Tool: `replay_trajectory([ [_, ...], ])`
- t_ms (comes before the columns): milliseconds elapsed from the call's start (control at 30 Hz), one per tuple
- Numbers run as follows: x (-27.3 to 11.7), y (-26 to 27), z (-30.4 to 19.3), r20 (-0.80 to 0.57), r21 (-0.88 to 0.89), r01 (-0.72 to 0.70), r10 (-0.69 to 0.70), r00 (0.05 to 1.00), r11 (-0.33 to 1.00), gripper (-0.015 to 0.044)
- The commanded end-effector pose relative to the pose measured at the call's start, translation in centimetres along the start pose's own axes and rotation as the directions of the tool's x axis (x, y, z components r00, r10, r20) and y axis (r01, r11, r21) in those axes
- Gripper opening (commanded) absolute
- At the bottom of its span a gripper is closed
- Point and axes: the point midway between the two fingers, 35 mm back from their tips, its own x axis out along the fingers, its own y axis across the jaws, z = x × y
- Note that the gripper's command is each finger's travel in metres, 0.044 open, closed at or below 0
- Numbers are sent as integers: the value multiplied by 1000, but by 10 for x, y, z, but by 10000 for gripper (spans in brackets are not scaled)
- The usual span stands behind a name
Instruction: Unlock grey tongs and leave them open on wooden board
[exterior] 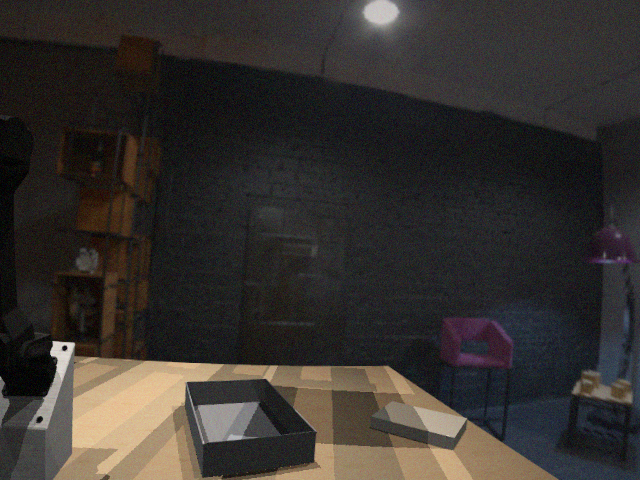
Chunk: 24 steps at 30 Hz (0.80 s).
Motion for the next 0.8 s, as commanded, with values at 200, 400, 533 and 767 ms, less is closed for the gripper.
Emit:
replay_trajectory([
  [200, -20, 1, 37, 1, 0, -1, 1, 1000, 1000, 440],
  [400, -51, 1, 83, 6, -1, 0, 0, 1000, 1000, 440],
  [533, -71, 1, 108, 7, 1, 1, -1, 1000, 1000, 440],
  [767, -104, 0, 140, 7, 2, 3, -3, 1000, 1000, 440],
])
